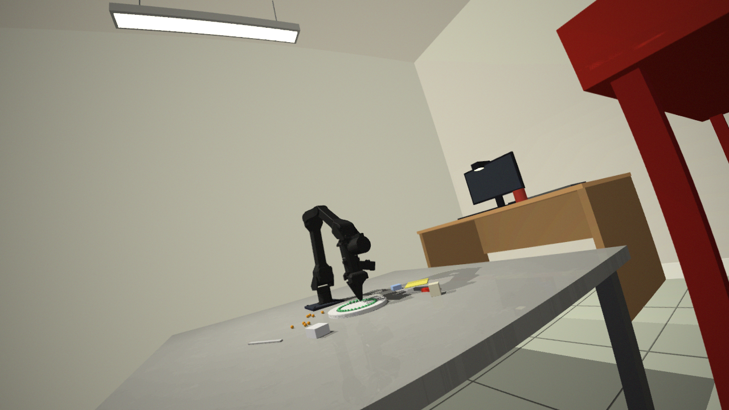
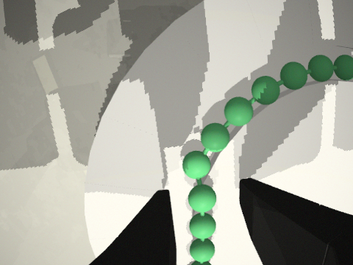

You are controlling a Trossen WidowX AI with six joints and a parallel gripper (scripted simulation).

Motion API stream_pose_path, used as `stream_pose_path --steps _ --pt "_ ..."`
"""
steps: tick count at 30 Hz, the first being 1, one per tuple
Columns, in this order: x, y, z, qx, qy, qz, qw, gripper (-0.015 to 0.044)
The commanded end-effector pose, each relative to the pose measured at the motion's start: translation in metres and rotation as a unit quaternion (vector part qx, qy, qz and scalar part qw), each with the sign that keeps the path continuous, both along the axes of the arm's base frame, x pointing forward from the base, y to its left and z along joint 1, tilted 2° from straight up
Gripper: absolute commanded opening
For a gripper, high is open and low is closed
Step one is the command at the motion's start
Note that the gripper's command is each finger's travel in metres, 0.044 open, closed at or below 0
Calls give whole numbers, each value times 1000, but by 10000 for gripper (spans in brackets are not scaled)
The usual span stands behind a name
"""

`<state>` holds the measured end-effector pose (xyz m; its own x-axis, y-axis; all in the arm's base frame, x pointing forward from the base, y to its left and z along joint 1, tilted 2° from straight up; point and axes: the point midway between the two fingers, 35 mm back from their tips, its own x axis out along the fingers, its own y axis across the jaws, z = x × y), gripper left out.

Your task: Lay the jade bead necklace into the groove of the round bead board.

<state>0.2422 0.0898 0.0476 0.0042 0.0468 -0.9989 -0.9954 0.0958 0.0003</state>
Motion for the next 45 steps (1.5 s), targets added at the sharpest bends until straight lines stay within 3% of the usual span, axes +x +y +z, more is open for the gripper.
stream_pose_path --steps 1,3,8,45 --pt "-1 -1 -5 -2 3 2 1000 120" --pt "-1 -1 -5 -2 3 2 1000 120" --pt "0 0 -2 0 1 0 1000 0" --pt "-1 -1 3 -2 2 2 1000 0"
